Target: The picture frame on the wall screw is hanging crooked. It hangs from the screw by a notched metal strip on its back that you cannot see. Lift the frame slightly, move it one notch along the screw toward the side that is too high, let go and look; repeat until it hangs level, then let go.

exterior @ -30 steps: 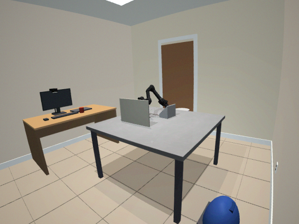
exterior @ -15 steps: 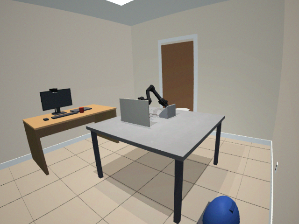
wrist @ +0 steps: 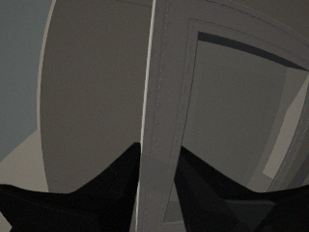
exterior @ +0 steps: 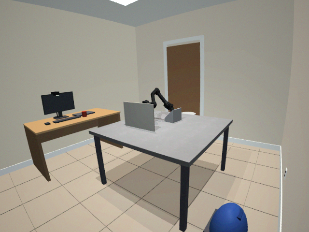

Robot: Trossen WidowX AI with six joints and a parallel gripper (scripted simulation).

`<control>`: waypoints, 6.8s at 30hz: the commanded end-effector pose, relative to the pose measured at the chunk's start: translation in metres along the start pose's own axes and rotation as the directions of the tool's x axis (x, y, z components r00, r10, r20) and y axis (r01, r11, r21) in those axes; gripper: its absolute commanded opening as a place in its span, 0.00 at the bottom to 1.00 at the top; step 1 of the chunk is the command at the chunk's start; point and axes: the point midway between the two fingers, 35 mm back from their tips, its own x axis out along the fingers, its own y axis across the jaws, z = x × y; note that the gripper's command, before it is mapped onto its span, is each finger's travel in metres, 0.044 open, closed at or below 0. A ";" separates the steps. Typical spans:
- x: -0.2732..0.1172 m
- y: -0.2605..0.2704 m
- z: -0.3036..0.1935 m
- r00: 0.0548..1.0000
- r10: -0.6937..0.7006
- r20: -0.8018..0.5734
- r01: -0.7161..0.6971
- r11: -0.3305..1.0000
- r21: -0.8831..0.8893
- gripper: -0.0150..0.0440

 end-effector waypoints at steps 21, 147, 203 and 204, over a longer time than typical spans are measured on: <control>0.000 0.008 0.000 1.000 0.002 0.001 -0.002 1.000 0.003 0.25; 0.000 0.000 0.008 1.000 -0.007 0.001 0.007 0.990 0.144 0.25; -0.187 0.034 0.011 1.000 -0.007 -0.006 0.006 0.990 -0.142 0.69; -0.192 0.035 0.009 1.000 -0.006 -0.006 0.005 0.989 -0.150 0.69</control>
